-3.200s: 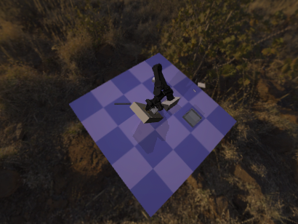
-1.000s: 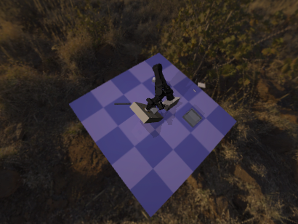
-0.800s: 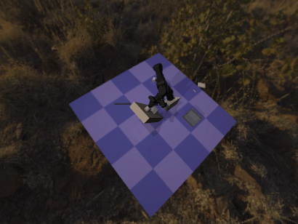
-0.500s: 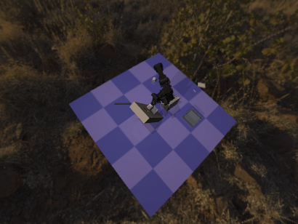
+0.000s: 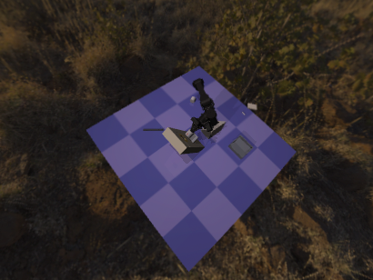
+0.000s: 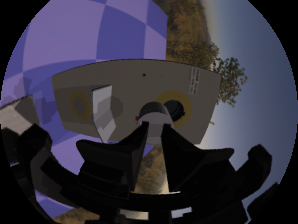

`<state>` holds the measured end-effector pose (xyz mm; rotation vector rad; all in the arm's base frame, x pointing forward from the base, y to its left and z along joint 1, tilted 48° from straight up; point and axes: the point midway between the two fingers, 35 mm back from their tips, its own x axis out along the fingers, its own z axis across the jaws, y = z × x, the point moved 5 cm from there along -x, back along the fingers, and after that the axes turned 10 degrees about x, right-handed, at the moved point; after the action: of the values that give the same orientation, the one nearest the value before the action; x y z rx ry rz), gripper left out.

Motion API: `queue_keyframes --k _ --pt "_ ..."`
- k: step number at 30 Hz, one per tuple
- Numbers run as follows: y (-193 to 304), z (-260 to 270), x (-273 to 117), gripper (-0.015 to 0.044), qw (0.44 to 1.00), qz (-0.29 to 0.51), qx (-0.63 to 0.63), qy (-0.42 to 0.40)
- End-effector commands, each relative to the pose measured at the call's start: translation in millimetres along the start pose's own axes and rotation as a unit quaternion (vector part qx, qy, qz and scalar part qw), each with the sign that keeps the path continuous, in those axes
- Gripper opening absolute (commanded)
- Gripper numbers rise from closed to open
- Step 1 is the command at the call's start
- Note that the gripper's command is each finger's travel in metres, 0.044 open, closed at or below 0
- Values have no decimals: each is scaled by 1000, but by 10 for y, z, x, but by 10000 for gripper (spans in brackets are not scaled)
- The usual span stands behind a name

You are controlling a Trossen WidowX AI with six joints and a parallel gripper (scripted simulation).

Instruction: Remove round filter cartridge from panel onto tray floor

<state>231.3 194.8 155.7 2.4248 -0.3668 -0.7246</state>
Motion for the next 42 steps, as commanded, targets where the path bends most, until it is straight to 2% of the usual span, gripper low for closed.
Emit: queue_keyframes --k 1,11,15,27,35,39,42 --pt "47 108 3 0 1000 0 8 4" --pt "124 410 46 0 1000 0 8 4" --pt "88 345 45 93 1000 0 -1 0" --pt "121 407 46 93 1000 0 7 4" --pt "-39 -268 -42 93 1000 0 8 4" --pt "-53 -336 -51 93 1000 0 8 5" --pt "-80 -433 -119 171 1000 -1 10 4"
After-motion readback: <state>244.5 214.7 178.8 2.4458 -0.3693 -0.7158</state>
